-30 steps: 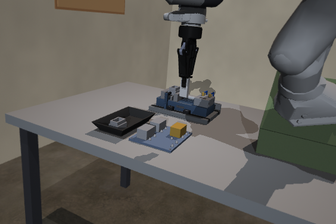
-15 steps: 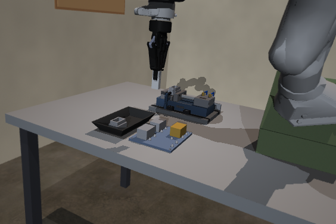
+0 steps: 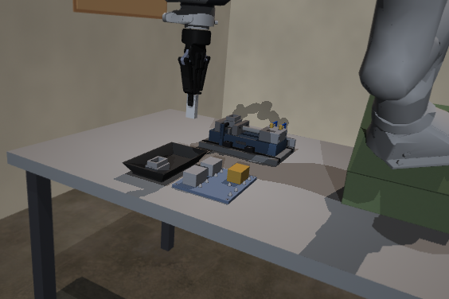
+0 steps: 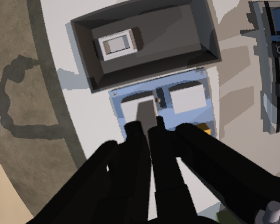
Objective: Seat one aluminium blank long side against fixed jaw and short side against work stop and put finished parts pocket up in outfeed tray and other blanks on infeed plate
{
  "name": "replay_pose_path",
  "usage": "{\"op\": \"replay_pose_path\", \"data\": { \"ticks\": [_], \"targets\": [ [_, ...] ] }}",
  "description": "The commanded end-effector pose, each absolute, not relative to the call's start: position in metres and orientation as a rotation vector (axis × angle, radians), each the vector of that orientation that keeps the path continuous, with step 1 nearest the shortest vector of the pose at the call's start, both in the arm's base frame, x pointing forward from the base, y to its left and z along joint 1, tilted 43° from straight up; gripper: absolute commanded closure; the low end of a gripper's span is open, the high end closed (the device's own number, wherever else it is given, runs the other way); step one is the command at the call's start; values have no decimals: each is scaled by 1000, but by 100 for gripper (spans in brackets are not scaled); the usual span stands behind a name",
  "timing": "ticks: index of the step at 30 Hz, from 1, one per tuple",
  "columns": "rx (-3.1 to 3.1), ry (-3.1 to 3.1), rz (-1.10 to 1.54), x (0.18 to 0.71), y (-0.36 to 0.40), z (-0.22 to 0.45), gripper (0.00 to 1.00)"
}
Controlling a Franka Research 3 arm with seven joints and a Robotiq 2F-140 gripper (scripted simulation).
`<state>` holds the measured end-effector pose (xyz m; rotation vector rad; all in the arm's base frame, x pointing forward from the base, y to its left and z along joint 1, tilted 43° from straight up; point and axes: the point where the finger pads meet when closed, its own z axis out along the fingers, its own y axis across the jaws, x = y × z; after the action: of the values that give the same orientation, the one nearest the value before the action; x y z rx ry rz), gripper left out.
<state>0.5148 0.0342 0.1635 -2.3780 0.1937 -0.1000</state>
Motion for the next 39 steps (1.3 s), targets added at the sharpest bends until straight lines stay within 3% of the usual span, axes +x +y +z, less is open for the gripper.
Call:
{"op": "replay_pose_path", "data": {
  "ticks": [1, 39],
  "targets": [
    [-2381, 213, -92, 516, 35, 162, 100],
    [-2381, 212, -91, 525, 71, 123, 100]
  ]
}}
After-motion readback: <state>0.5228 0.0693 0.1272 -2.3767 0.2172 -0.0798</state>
